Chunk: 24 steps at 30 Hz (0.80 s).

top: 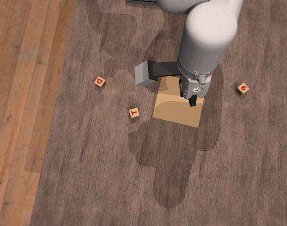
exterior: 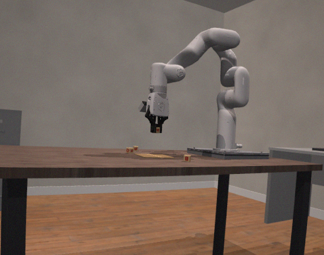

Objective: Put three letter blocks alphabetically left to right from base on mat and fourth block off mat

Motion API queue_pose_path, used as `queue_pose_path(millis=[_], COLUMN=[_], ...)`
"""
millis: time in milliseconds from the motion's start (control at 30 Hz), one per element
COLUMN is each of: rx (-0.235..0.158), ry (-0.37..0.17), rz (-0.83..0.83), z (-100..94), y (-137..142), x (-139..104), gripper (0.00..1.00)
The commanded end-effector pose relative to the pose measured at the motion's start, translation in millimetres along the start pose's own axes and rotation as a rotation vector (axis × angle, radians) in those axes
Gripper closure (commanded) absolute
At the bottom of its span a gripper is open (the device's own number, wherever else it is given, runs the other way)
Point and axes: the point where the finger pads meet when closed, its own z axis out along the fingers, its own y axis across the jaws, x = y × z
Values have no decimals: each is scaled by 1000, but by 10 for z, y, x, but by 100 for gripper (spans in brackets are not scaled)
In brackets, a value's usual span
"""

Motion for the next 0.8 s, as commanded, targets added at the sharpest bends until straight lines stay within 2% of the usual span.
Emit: queue_pose_path(millis=[0,167,767], rx=[3,4,3], ry=[0,0,0], rz=[139,203,204], z=[-14,-14,22], y=[-24,-30,-30], x=[18,25,24], gripper=[79,79,79])
